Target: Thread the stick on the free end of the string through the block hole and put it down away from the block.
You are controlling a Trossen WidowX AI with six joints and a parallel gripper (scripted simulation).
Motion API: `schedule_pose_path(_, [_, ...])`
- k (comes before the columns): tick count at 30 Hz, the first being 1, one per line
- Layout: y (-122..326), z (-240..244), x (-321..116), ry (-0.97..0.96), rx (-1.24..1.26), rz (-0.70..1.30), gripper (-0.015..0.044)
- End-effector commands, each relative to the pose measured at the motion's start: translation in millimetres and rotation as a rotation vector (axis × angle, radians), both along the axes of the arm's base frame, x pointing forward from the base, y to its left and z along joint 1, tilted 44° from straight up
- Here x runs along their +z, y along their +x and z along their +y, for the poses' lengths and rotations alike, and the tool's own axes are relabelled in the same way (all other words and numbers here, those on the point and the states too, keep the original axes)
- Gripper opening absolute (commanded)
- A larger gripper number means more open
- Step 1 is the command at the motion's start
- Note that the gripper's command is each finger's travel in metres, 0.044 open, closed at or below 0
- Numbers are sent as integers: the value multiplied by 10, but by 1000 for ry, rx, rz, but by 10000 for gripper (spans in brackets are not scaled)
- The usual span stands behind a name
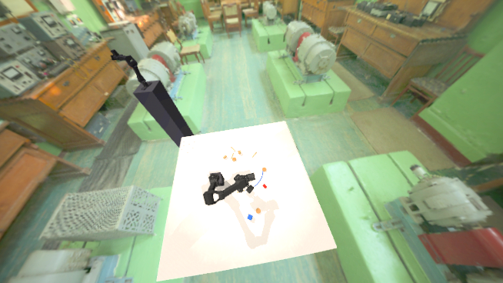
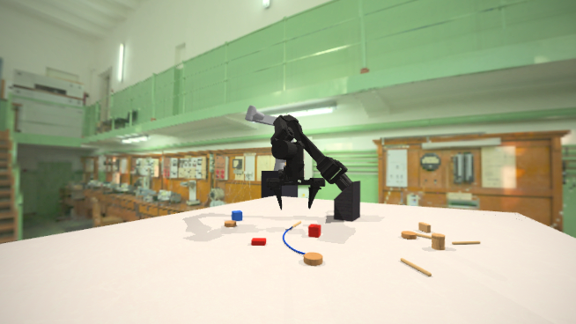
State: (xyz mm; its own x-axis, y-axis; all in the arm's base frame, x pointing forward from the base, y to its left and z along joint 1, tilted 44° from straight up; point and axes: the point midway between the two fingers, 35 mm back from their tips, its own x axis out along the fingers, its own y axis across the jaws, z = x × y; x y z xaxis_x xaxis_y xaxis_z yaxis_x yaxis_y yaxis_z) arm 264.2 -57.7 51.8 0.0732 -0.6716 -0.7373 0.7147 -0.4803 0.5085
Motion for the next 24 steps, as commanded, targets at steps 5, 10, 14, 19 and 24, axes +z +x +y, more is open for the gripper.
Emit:
schedule_pose_path(5, [-114, -138, 81, 15, -437, -394, 440])
schedule_pose_path(10, [-114, -138, 81, 15, -437, -394, 440])
schedule_pose_path(14, [-114, -138, 81, 15, -437, -394, 440])
schedule_pose_path(19, [-114, -138, 81, 15, -437, -394, 309])
schedule_pose_path(24, [-114, -138, 81, 15, -437, -394, 177])
